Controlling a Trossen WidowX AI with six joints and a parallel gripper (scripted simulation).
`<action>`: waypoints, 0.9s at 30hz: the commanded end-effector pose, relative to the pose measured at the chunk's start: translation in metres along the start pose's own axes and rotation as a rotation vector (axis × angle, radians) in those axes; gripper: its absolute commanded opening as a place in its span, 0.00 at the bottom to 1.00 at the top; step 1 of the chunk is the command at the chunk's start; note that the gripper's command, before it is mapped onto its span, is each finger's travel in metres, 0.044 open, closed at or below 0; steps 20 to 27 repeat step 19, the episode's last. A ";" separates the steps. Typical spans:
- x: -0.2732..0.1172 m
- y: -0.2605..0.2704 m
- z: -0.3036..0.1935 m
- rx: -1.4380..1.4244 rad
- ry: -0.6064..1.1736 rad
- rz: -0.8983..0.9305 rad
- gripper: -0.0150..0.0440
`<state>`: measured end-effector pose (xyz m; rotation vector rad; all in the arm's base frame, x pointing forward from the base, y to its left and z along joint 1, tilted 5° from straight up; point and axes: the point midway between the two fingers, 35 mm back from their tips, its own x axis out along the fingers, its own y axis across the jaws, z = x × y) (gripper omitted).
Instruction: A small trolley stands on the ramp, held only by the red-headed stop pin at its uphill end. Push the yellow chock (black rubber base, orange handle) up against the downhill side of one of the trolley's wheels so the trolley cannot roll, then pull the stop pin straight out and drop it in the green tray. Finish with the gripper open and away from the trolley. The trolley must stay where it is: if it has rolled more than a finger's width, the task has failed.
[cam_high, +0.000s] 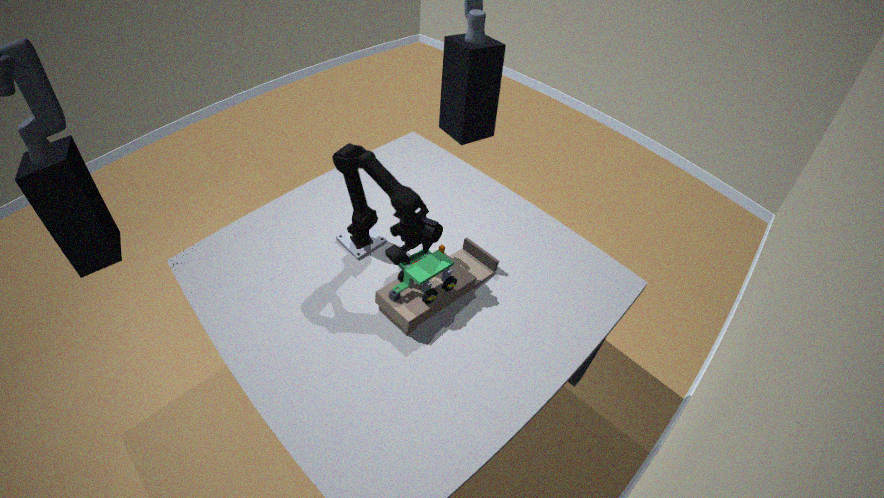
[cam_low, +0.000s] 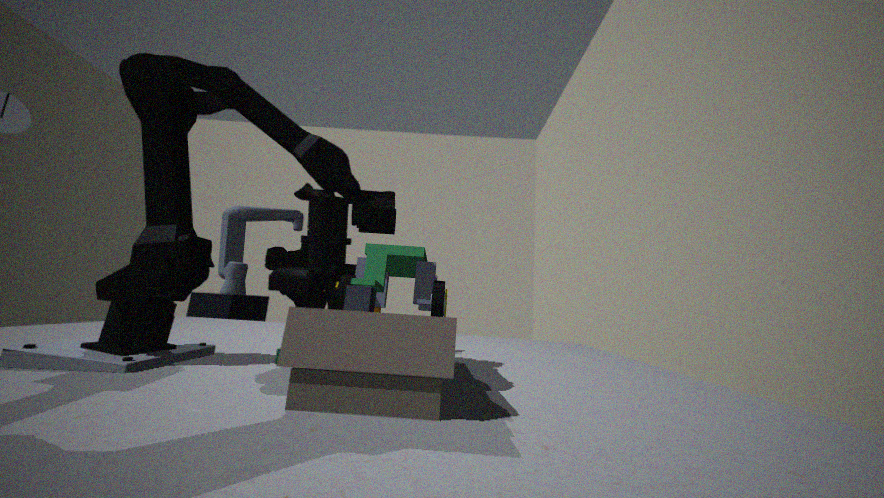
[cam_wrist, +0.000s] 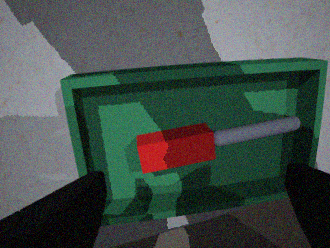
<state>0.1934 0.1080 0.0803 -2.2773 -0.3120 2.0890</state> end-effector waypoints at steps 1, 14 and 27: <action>-0.013 -0.002 0.000 -0.006 0.005 -0.006 0.88; -0.052 -0.008 0.001 -0.006 0.005 -0.006 1.00; -0.068 -0.011 0.001 -0.006 0.005 -0.006 1.00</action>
